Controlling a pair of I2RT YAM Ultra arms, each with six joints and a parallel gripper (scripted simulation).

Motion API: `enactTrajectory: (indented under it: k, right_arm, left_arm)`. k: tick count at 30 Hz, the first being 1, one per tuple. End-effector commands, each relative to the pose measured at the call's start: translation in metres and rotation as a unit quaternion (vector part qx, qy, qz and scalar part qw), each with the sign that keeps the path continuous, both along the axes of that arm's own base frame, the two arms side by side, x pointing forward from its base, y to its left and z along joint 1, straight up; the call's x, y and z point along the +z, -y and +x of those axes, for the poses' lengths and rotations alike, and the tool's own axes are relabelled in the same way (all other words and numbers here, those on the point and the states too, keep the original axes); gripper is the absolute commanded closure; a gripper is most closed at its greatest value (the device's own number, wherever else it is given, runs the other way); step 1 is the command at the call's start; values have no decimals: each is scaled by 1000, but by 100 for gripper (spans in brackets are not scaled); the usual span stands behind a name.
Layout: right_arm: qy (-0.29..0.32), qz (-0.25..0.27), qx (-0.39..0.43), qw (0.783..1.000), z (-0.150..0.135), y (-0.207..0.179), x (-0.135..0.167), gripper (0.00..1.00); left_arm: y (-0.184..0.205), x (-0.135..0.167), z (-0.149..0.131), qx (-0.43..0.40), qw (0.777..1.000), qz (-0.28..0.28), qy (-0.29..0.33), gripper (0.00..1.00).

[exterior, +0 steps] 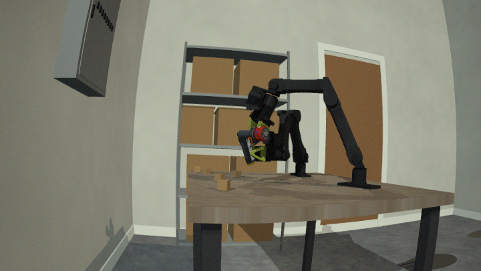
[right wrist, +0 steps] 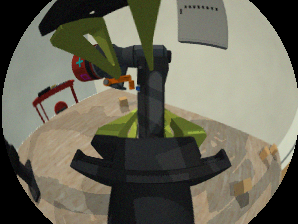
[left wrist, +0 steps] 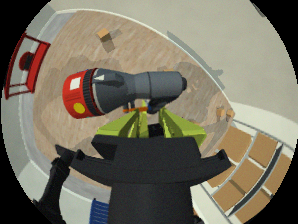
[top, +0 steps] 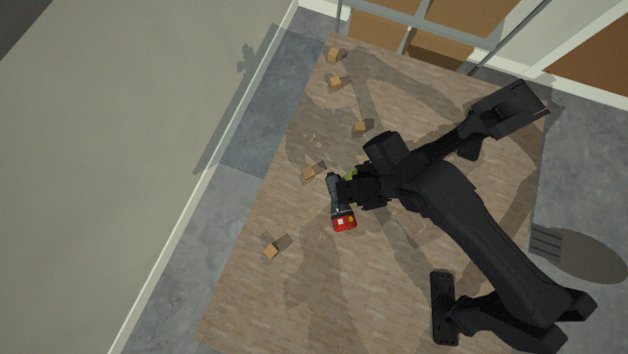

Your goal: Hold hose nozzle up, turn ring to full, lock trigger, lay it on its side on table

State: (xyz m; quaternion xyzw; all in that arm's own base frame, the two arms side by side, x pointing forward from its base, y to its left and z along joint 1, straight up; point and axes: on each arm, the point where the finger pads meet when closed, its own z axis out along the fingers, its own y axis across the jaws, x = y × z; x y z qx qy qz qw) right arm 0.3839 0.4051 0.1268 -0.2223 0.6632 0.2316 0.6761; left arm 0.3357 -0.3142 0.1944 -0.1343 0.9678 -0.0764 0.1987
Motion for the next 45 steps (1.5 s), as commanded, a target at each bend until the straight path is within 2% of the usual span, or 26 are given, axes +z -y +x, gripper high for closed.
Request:
enactTrajectory:
  k: [1, 2, 6, 9, 32, 35, 36, 37, 45]
  right_arm:
    - [64, 80, 20, 995, -4, -11, 74, 65]
    - [64, 80, 20, 995, -4, -11, 74, 65]
    - [64, 80, 20, 995, -4, -11, 74, 65]
    - [64, 80, 20, 995, -4, -11, 74, 65]
    - [64, 80, 20, 995, -4, -11, 74, 65]
    - [64, 80, 20, 995, -4, -11, 74, 65]
    - [64, 80, 20, 995, -4, -11, 74, 65]
    - [64, 80, 20, 995, -4, -11, 74, 65]
    - [63, 80, 19, 995, -4, -11, 74, 65]
  left_arm:
    - [6, 16, 3, -3, 999, -29, 21, 63]
    - [5, 8, 3, 5, 1000, -26, 14, 63]
    - [0, 5, 6, 12, 999, -31, 13, 63]
    - [13, 28, 7, -6, 998, -48, 39, 63]
    - [14, 23, 9, -5, 998, -43, 36, 63]
    - [12, 28, 1, -7, 999, -41, 33, 63]
    - [7, 21, 4, 3, 999, -34, 25, 63]
    - [10, 31, 0, 0, 999, -43, 32, 63]
    - [7, 38, -6, 0, 999, -40, 29, 63]
